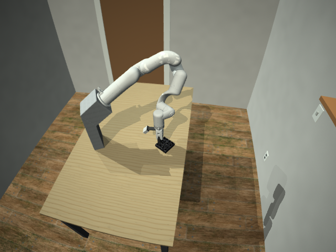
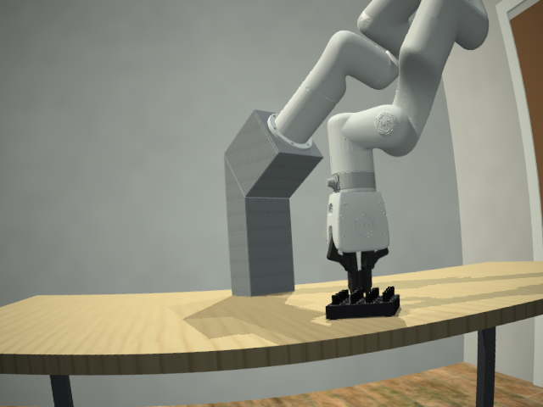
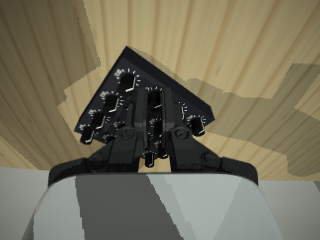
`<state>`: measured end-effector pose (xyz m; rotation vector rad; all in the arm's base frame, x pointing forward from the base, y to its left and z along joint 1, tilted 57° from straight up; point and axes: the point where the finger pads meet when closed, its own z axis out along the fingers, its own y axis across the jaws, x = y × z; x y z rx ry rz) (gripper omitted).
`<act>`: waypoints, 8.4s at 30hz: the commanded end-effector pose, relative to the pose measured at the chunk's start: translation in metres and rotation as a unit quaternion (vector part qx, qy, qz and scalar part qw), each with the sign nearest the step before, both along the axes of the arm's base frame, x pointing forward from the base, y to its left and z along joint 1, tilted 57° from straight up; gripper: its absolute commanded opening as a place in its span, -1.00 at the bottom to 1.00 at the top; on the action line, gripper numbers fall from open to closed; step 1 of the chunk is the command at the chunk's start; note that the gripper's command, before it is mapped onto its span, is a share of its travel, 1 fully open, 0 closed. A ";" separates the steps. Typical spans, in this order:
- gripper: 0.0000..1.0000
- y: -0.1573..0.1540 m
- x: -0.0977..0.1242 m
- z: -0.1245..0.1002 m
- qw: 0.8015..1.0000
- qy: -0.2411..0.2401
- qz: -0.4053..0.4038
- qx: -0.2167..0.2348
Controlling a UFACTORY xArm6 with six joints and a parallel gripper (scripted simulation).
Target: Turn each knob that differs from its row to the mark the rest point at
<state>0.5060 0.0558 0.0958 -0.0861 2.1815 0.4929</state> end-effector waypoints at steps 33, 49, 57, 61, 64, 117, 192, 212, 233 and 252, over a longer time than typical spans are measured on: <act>-0.84 0.000 0.000 0.000 0.952 0.119 -0.163 0.229; -0.84 0.000 0.000 0.000 0.939 0.134 -0.184 0.258; -0.84 0.000 0.000 0.000 0.938 0.134 -0.184 0.259; -0.84 0.000 0.000 0.000 0.938 0.134 -0.184 0.259; -0.84 0.000 0.000 0.000 0.938 0.134 -0.184 0.259; -0.61 -0.014 -0.027 0.020 0.938 0.134 -0.184 0.259; -0.61 -0.023 -0.041 0.033 0.889 -0.171 0.252 -0.343; -0.61 -0.023 -0.041 0.033 0.889 -0.171 0.252 -0.343; -0.61 -0.022 -0.040 0.032 0.889 -0.172 0.252 -0.343; -0.61 -0.015 -0.027 0.022 0.889 -0.172 0.251 -0.343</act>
